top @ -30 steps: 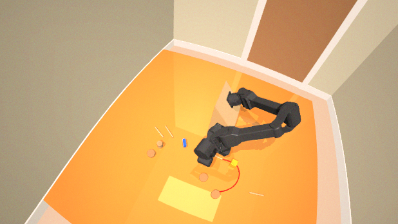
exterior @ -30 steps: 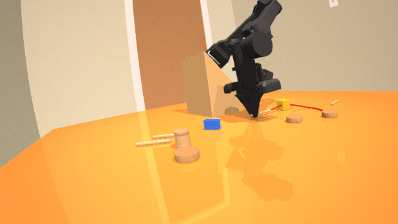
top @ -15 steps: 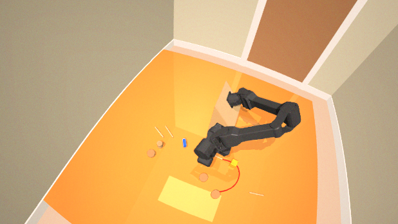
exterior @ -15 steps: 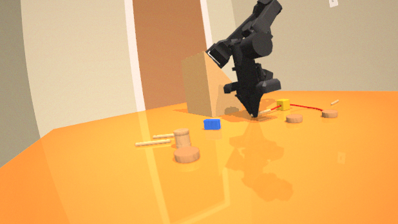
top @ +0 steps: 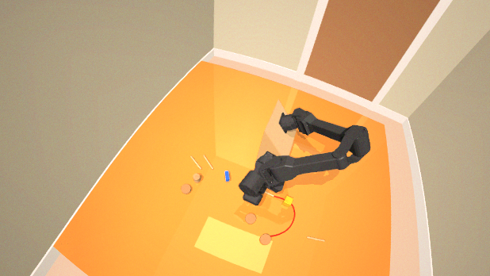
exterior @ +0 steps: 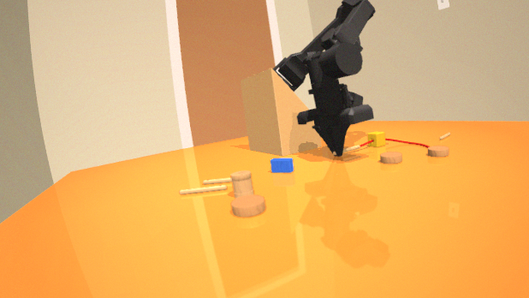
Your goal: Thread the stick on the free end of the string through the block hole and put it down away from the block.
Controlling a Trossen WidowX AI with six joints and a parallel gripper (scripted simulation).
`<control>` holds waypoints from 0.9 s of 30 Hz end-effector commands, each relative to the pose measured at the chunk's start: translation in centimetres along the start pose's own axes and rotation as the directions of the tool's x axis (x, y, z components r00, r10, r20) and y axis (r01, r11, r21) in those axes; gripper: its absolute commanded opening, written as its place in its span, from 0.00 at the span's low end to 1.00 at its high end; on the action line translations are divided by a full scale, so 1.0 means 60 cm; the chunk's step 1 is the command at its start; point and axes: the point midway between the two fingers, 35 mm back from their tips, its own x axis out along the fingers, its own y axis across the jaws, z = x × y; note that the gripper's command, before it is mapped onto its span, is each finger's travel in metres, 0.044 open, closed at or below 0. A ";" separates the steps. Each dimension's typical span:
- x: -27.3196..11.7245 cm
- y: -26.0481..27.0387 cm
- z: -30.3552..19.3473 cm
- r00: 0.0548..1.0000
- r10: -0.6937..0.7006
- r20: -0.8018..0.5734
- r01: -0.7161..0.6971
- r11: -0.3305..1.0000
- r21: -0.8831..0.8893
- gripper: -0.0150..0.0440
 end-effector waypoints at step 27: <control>-0.053 -0.007 0.000 1.000 -0.005 -0.009 0.005 1.000 -0.002 0.61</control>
